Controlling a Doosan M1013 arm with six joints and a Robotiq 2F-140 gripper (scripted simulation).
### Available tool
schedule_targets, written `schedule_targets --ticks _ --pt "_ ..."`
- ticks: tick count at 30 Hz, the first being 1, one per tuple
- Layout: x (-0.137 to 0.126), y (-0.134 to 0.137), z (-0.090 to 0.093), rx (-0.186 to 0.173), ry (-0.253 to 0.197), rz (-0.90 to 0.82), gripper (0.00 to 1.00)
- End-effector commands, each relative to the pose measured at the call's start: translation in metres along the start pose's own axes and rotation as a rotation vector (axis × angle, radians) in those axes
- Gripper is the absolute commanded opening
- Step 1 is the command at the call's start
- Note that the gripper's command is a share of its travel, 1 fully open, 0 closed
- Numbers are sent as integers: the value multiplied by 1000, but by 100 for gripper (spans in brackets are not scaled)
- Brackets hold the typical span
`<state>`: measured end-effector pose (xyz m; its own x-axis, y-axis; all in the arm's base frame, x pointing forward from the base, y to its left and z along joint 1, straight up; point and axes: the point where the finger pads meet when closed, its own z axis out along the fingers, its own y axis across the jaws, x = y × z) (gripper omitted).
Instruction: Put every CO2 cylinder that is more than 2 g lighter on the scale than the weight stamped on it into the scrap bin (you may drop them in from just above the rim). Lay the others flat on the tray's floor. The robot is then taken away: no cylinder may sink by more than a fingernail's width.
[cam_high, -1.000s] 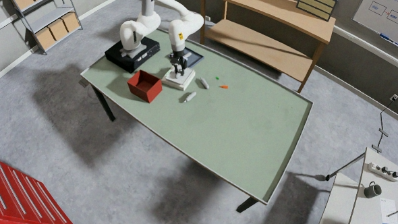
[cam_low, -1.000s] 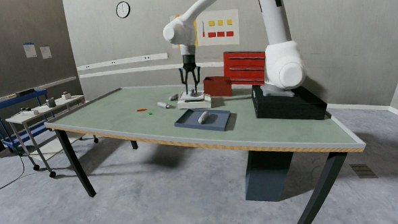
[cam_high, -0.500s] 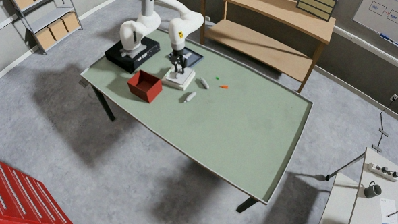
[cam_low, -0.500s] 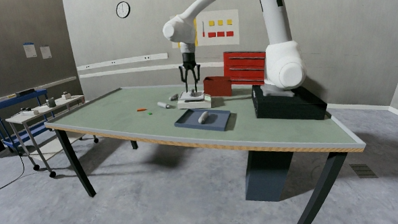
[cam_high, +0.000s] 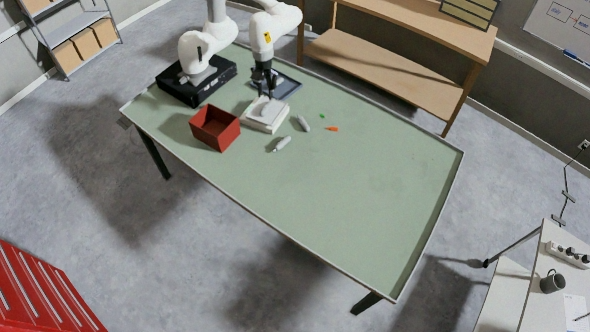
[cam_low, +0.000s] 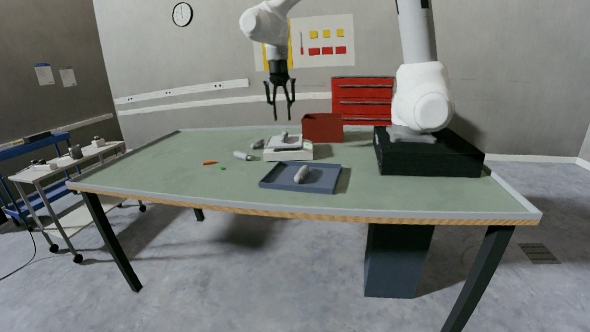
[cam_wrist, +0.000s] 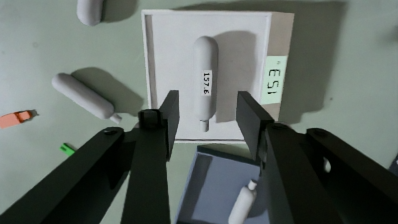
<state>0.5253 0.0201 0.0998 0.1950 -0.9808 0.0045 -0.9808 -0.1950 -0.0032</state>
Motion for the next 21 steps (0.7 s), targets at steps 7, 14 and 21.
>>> schedule_targets --ticks 7,14,21 --pt "0 0 -21 1 0 0 40" --pt "0 4 -25 1 0 74 40" --pt "2 38 -55 1 -4 520 40"
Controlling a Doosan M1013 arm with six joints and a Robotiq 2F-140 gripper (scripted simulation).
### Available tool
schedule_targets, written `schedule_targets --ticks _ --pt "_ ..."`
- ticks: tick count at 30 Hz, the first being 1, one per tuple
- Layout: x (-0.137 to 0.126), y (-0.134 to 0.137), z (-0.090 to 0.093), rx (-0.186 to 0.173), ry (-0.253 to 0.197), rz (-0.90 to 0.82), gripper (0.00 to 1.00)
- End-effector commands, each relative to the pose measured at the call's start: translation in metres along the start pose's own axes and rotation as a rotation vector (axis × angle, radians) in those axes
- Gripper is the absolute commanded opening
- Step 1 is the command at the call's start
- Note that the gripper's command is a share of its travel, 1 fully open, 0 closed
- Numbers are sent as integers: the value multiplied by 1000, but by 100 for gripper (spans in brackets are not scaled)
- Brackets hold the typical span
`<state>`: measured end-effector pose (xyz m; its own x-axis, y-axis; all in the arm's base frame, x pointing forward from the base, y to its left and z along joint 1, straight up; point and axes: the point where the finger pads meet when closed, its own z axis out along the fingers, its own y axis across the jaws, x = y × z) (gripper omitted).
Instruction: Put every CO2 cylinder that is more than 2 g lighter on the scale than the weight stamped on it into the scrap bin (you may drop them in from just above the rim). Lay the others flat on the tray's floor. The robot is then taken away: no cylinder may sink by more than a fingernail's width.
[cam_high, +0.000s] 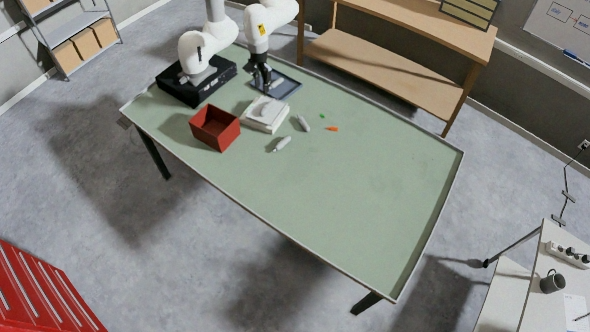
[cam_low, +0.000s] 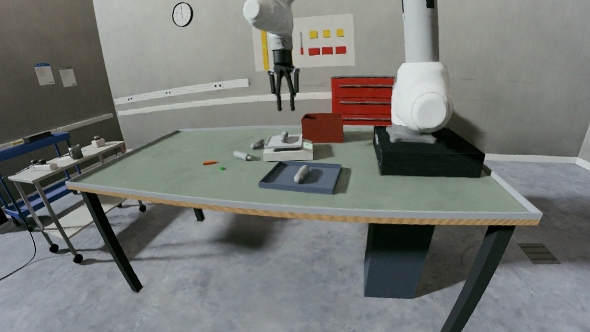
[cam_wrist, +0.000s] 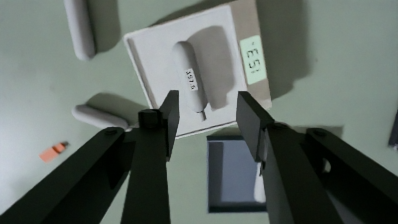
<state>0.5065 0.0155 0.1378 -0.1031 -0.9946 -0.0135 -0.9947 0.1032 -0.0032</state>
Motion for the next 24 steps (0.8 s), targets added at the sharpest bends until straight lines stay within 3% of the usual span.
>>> schedule_targets --ticks 1,4,6,7,11,19,24 --pt "8 24 -23 4 10 279 40" --pt "14 44 -39 4 2 453 40" --pt "14 44 -39 4 2 453 40" --pt "16 50 -43 5 -1 622 40" --pt "21 70 -56 4 -9 817 40" --pt "22 77 -62 11 12 1265 40" --pt "22 77 -62 12 13 1271 40"
